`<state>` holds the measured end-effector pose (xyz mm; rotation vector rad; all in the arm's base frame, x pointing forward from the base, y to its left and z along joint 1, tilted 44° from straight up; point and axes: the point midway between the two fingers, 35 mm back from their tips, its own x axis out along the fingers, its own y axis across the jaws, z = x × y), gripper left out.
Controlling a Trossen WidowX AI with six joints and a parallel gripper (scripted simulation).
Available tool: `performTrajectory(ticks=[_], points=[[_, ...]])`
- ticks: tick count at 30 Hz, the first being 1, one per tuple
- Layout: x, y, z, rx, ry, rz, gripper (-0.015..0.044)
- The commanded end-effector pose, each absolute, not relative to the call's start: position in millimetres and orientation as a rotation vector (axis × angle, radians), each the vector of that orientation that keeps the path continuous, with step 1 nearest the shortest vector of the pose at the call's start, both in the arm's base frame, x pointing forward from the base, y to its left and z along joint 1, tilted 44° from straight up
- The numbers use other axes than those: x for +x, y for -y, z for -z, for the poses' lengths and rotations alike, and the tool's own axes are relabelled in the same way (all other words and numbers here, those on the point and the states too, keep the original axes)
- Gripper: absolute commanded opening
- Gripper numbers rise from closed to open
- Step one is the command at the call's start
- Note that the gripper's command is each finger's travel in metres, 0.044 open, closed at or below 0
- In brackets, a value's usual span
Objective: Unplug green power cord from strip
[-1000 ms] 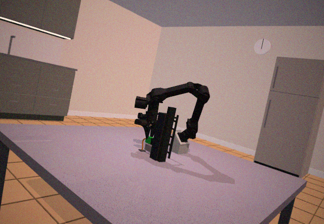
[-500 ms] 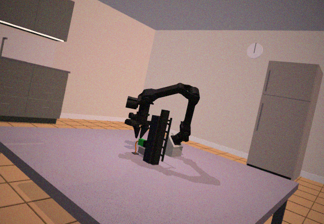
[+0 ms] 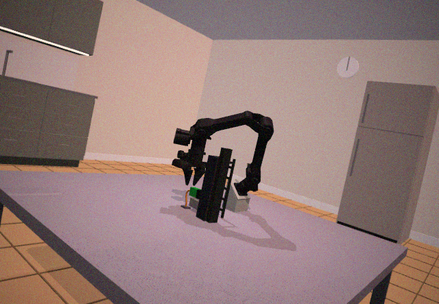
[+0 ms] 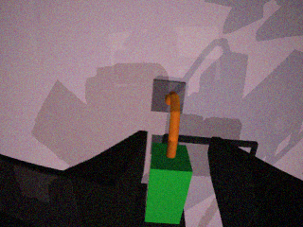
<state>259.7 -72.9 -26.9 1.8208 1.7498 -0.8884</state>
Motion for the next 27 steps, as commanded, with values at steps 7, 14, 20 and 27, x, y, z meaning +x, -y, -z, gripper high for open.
performTrajectory(ticks=[7, 14, 20, 27], points=[[262.5, 67.7, 18.5, 1.821, -1.744, 0.883, 0.016], [264.3, 59.5, 10.6, 1.821, -1.745, 0.882, 0.016], [265.4, 52.3, 4.0, 1.822, -1.746, 0.882, 0.016], [266.0, 48.1, 0.2, 1.822, -1.746, 0.881, 0.016]])
